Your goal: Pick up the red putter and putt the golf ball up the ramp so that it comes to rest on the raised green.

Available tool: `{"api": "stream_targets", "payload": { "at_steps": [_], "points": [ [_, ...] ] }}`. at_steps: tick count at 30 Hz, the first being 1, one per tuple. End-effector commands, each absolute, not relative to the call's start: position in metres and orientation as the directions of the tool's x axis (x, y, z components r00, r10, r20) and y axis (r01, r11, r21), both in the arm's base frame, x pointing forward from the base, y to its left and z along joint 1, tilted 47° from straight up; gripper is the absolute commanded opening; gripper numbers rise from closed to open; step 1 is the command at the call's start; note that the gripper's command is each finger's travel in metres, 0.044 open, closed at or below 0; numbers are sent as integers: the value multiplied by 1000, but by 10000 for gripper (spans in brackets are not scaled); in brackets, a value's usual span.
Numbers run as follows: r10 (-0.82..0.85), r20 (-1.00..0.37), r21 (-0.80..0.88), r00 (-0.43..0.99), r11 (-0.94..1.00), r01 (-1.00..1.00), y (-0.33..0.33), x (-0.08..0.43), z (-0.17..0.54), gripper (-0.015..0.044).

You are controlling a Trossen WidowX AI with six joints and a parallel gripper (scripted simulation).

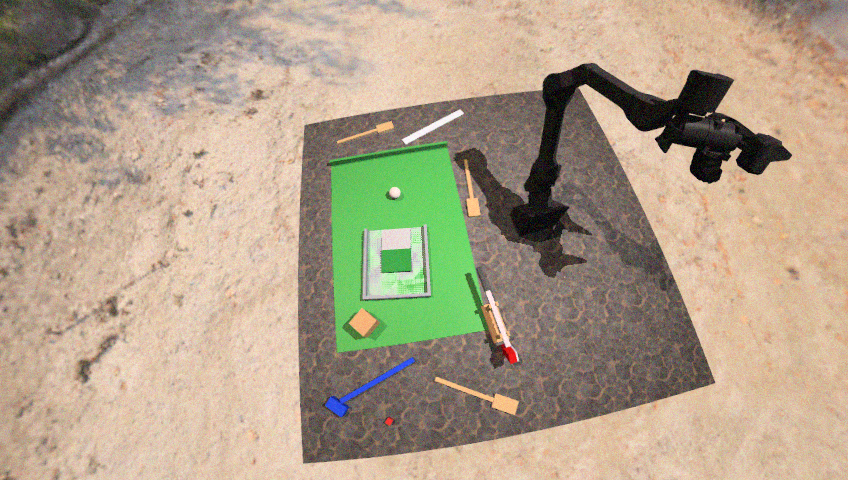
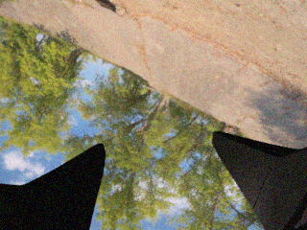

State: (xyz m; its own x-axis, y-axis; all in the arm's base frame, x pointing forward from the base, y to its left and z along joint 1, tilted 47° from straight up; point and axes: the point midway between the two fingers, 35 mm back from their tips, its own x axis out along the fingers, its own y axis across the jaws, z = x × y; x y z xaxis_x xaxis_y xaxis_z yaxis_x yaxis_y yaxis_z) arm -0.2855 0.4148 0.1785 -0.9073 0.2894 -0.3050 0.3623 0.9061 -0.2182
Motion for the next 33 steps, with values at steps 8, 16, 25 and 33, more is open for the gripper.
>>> {"api": "stream_targets", "payload": {
  "at_steps": [8,16,25,33],
  "points": [
    [473,-489,172,-733,876,451,462,-198,118,440],
    [557,-634,460,-536,830,317,478,-114,72,440],
    [543,-771,558,-333,828,59,473,-30,27,440],
    [447,-881,472,-155,853,-223,448,46,-12,440]
  ]
}}
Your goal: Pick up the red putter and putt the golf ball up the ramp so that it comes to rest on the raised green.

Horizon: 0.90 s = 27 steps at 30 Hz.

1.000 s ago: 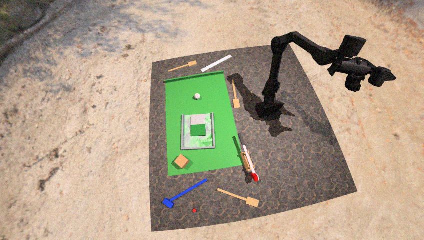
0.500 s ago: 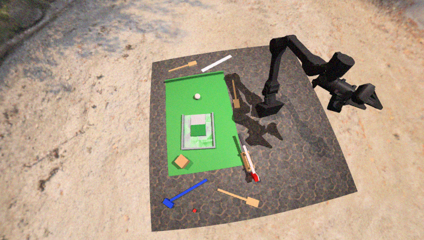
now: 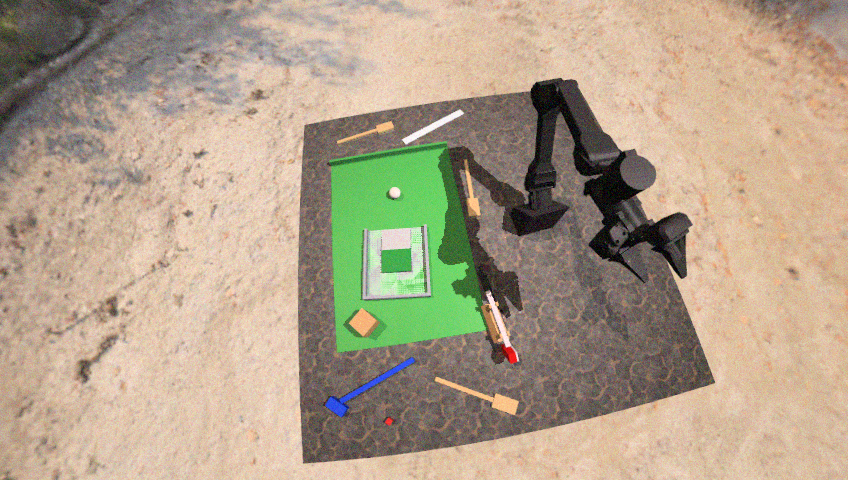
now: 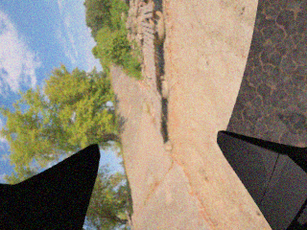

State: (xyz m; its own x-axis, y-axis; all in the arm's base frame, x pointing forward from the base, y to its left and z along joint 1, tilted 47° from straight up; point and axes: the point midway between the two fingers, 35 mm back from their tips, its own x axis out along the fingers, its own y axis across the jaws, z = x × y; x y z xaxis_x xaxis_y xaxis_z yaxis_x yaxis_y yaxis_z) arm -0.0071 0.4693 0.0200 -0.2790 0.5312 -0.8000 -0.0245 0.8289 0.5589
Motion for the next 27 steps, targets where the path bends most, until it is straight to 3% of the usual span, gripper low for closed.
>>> {"api": "stream_targets", "payload": {
  "at_steps": [1,14,21,27],
  "points": [
    [430,-892,451,-135,854,-259,443,55,-16,440],
    [135,-989,61,62,750,-659,362,159,-65,440],
    [-61,-992,-123,107,560,-820,305,201,-83,440],
    [-232,-966,-185,110,333,-925,253,227,-93,440]
  ]
}}
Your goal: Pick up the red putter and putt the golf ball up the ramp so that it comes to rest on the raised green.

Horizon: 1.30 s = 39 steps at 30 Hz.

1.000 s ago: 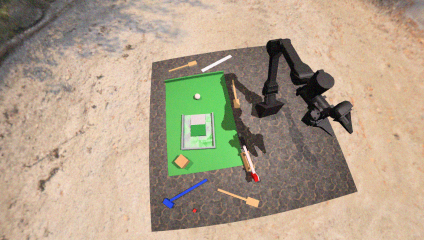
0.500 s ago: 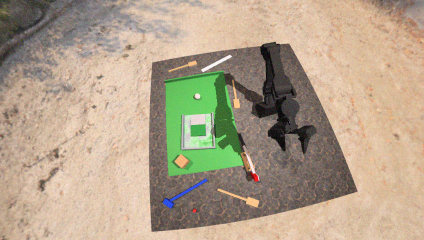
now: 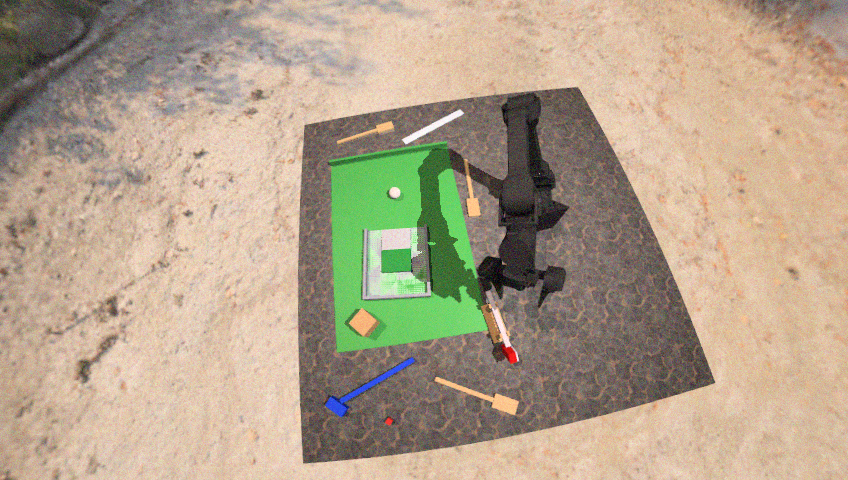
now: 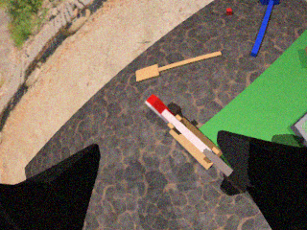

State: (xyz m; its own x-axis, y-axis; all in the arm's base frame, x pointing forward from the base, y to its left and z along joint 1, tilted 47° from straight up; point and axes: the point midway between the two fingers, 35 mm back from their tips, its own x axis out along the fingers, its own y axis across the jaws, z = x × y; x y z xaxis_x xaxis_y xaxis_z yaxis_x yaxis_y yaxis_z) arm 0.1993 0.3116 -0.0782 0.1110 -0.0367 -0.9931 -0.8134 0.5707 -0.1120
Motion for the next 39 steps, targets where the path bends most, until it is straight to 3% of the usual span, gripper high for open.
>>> {"api": "stream_targets", "payload": {
  "at_steps": [1,11,39],
  "points": [
    [-260,-960,-184,108,292,-939,244,231,-94,440],
    [-513,-857,5,45,-95,-995,154,250,-96,440],
    [-521,-852,15,42,-106,-994,121,250,-121,440]
  ]
}}
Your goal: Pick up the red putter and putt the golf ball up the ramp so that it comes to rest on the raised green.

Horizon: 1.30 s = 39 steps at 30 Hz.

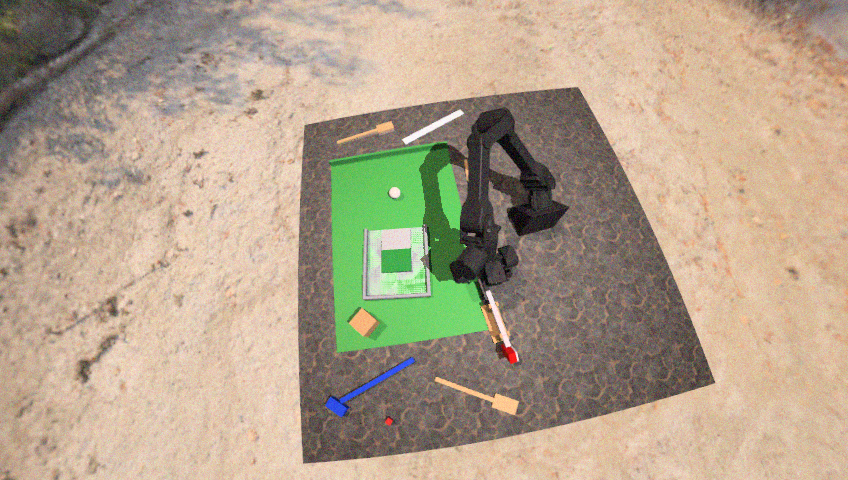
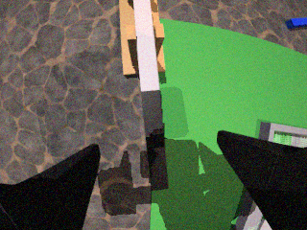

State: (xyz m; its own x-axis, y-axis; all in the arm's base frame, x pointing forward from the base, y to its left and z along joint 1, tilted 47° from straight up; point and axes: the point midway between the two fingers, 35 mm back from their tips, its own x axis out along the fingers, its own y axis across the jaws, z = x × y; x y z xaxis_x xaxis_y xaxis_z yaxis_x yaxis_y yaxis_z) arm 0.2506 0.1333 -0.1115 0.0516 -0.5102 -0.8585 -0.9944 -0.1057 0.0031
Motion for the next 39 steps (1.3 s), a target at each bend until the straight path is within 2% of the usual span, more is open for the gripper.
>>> {"api": "stream_targets", "payload": {
  "at_steps": [1,30,39],
  "points": [
    [-522,-852,15,43,-106,-994,116,250,-125,440],
    [-523,-851,15,43,-106,-994,97,252,-143,440],
    [-517,-855,8,46,-102,-995,101,252,-141,204]
  ]
}}
